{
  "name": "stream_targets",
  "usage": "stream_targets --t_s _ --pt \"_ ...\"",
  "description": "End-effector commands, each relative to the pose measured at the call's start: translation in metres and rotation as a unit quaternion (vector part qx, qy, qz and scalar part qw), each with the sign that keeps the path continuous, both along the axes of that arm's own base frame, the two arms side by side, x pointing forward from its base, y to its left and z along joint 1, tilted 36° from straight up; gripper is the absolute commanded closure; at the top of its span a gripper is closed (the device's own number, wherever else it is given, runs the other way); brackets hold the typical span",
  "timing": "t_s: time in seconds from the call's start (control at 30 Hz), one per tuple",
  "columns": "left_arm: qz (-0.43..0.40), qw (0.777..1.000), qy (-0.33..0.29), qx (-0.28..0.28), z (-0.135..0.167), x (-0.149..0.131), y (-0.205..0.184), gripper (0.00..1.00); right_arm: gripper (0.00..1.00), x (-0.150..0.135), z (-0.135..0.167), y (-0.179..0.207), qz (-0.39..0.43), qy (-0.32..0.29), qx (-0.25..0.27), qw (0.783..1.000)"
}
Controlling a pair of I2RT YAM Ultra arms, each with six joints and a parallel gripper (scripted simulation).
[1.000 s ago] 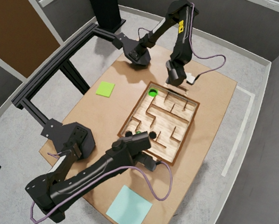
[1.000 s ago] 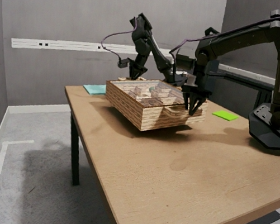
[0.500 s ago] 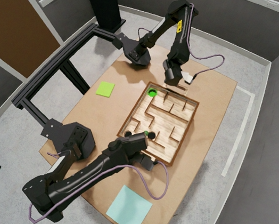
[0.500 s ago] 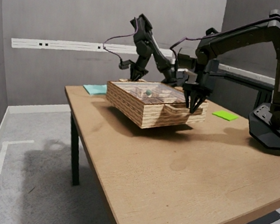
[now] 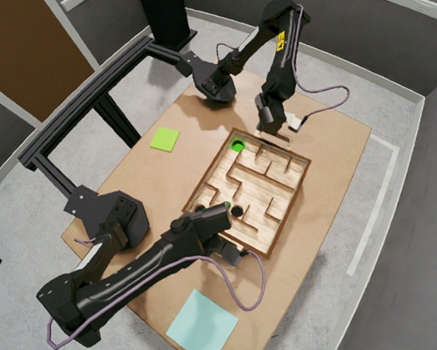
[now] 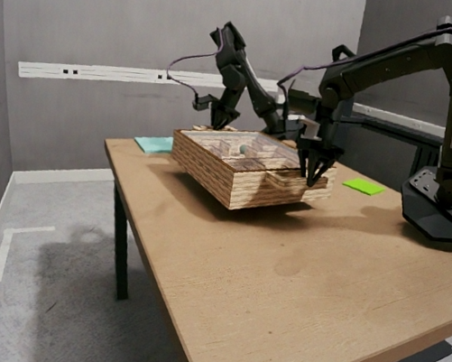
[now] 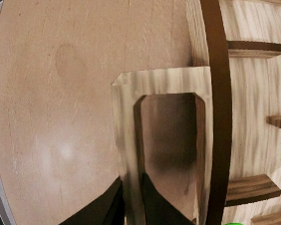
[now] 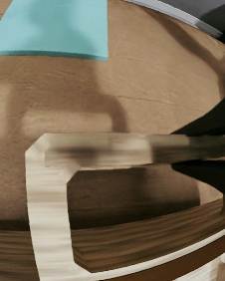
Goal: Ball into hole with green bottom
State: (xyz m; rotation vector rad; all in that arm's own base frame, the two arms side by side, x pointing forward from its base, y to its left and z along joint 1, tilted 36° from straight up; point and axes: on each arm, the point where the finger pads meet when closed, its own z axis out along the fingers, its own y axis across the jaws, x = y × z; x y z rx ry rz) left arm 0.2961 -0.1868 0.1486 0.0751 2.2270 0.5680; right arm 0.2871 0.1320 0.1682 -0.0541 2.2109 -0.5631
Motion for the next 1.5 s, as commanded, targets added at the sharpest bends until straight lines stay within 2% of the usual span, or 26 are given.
stream_targets --t_s 0.0,0.07,0.23,0.33,0.37,0.43,0.5,0.57,0.6,0.7,0.8,0.83,0.87,0.97,1.0,1.1,1.13,1.2,1.23,1.27,1.3,1.37,1.4,1.47 --pt "-0.065 0.992 -0.019 -0.11 0.016 0.009 -0.067 1.0 1.0 0.007 0.014 0.065 0.055 -0.009 0.076 0.996" --pt "-0.049 0.995 -0.002 -0.082 0.008 0.006 -0.06 1.0 1.0 0.012 0.014 0.072 0.07 -0.002 0.09 0.994" --pt "-0.051 0.994 -0.01 -0.095 0.016 0.01 -0.066 1.0 1.0 0.016 0.014 0.069 0.06 -0.004 0.087 0.994" --pt "-0.029 0.997 -0.009 -0.076 0.019 0.002 -0.062 1.0 1.0 0.027 0.013 0.075 0.079 -0.005 0.112 0.991" --pt "-0.026 0.997 -0.01 -0.072 0.02 0.001 -0.062 1.0 1.0 0.02 -0.014 0.06 0.076 0.018 0.089 0.993" --pt "-0.022 0.997 -0.032 -0.067 0.026 0.003 -0.063 1.0 1.0 0.021 0.01 0.062 0.086 -0.016 0.12 0.989" --pt "-0.022 0.997 -0.044 -0.061 0.029 0.0 -0.066 1.0 1.0 0.023 0.005 0.061 0.089 -0.024 0.12 0.988" --pt "-0.049 0.993 -0.051 -0.095 0.031 0.005 -0.077 1.0 1.0 0.016 0.003 0.051 0.07 -0.027 0.096 0.993" --pt "-0.049 0.994 -0.048 -0.086 0.026 0.0 -0.067 1.0 1.0 0.015 0.004 0.055 0.075 -0.031 0.098 0.992" --pt "-0.056 0.993 -0.063 -0.088 0.024 0.002 -0.068 1.0 1.0 0.015 0.007 0.055 0.073 -0.044 0.093 0.992" --pt "-0.053 0.994 -0.046 -0.084 0.023 -0.002 -0.066 1.0 1.0 0.016 0.003 0.061 0.079 -0.03 0.094 0.992" --pt "-0.066 0.992 -0.053 -0.095 0.02 0.004 -0.071 1.0 1.0 0.015 0.012 0.058 0.064 -0.044 0.084 0.993" --pt "-0.071 0.992 -0.031 -0.098 0.015 0.001 -0.068 1.0 1.0 0.011 0.01 0.058 0.054 -0.024 0.082 0.995" --pt "-0.073 0.991 -0.018 -0.109 0.012 0.006 -0.065 1.0 1.0 0.005 0.013 0.055 0.044 -0.008 0.065 0.997" --pt "-0.061 0.992 -0.021 -0.11 0.022 0.007 -0.064 1.0 1.0 0.009 0.013 0.063 0.056 -0.006 0.079 0.995" --pt "-0.068 0.99 -0.019 -0.125 0.026 0.015 -0.071 1.0 1.0 0.006 0.017 0.06 0.04 -0.002 0.068 0.997" --pt "-0.072 0.99 -0.034 -0.118 0.015 0.014 -0.063 1.0 1.0 0.012 0.023 0.067 0.046 -0.031 0.075 0.996" --pt "-0.062 0.992 -0.042 -0.106 0.016 0.01 -0.058 1.0 1.0 0.015 0.022 0.072 0.06 -0.04 0.085 0.994" --pt "-0.059 0.992 -0.045 -0.098 0.015 0.008 -0.058 1.0 1.0 0.011 0.003 0.067 0.066 -0.027 0.068 0.995" --pt "-0.055 0.994 -0.047 -0.085 0.011 0.008 -0.06 1.0 1.0 0.01 0.009 0.065 0.071 -0.038 0.084 0.993" --pt "-0.063 0.993 -0.033 -0.091 0.007 0.008 -0.065 1.0 1.0 0.006 -0.001 0.06 0.065 -0.018 0.063 0.996" --pt "-0.063 0.993 -0.033 -0.091 0.007 0.008 -0.065 1.0 1.0 0.006 -0.001 0.06 0.065 -0.018 0.063 0.996" --pt "-0.053 0.993 -0.063 -0.085 0.019 0.008 -0.062 1.0 1.0 0.01 0.014 0.063 0.077 -0.05 0.092 0.992" --pt "-0.042 0.995 -0.056 -0.076 0.019 0.003 -0.06 1.0 1.0 0.011 0.009 0.064 0.091 -0.04 0.099 0.99"
